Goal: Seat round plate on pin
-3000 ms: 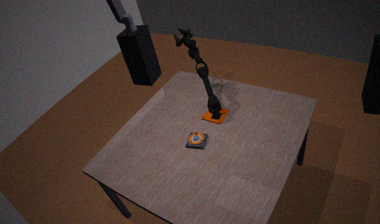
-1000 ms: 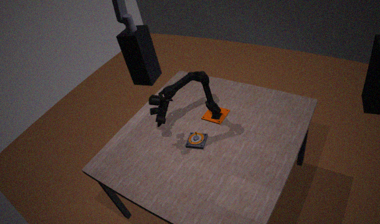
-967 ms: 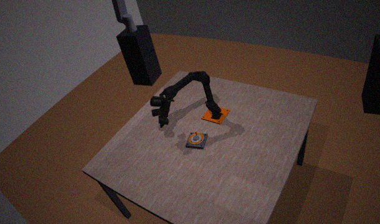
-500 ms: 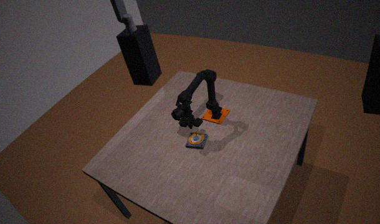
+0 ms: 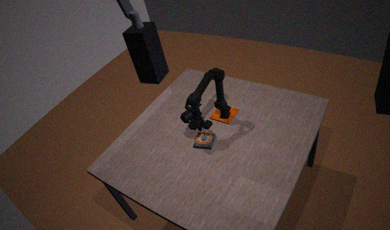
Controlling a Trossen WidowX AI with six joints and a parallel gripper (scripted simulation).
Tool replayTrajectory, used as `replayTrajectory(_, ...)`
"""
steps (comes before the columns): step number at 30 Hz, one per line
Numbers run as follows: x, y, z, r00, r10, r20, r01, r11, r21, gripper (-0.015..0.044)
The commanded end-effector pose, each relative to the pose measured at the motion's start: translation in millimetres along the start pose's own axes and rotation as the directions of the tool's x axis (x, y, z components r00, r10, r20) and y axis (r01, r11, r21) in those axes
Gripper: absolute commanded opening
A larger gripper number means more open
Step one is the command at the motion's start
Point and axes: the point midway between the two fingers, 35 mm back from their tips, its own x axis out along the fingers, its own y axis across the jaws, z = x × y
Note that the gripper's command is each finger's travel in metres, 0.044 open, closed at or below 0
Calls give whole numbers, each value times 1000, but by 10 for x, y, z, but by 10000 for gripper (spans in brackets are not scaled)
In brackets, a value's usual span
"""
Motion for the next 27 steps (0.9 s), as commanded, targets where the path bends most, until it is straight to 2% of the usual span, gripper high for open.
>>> replayTrajectory(1, 176, -4, -21, 1000, -3, -8, 3, 1000, -5, 0)
replayTrajectory(27, 220, 190, -181, 1000, -1, -9, 1, 1000, -5, 0)
